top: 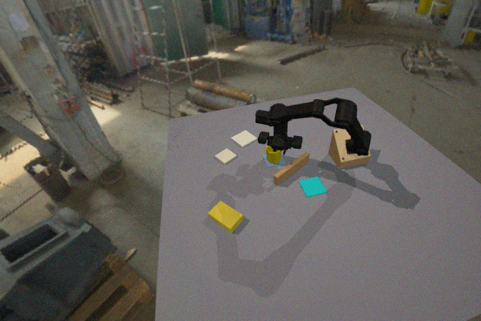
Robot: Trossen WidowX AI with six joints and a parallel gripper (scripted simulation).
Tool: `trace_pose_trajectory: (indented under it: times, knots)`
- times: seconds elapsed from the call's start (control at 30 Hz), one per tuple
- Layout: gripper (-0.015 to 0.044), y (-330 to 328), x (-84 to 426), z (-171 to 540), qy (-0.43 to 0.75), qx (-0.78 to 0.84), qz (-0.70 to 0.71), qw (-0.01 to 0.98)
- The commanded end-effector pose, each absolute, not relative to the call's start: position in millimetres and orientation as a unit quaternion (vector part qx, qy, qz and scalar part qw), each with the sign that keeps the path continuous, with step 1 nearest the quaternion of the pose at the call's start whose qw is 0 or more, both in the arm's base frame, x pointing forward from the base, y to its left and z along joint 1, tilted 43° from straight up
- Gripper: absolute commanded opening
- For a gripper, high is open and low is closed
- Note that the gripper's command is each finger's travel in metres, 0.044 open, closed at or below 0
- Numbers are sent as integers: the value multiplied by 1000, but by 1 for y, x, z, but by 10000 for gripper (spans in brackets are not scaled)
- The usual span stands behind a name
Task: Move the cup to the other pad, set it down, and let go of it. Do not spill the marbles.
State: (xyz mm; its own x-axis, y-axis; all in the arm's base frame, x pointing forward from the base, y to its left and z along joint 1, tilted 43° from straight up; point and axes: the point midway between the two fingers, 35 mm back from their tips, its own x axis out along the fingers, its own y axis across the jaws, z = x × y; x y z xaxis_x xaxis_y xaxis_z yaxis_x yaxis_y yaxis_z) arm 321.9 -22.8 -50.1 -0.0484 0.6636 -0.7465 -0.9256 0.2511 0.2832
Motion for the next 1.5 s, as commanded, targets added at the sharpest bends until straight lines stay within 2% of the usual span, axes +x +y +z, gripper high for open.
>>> trace_pose_trajectory:
  times: [0.0,0.33,1.17,1.47]
  knots:
    - [167,-19,319,-52,419,-151,593,671]
    - [167,-19,319,-52,419,-151,593,671]
    - [0,-21,320,-51,418,-155,593,671]
    - [0,-37,323,-36,419,-155,592,671]
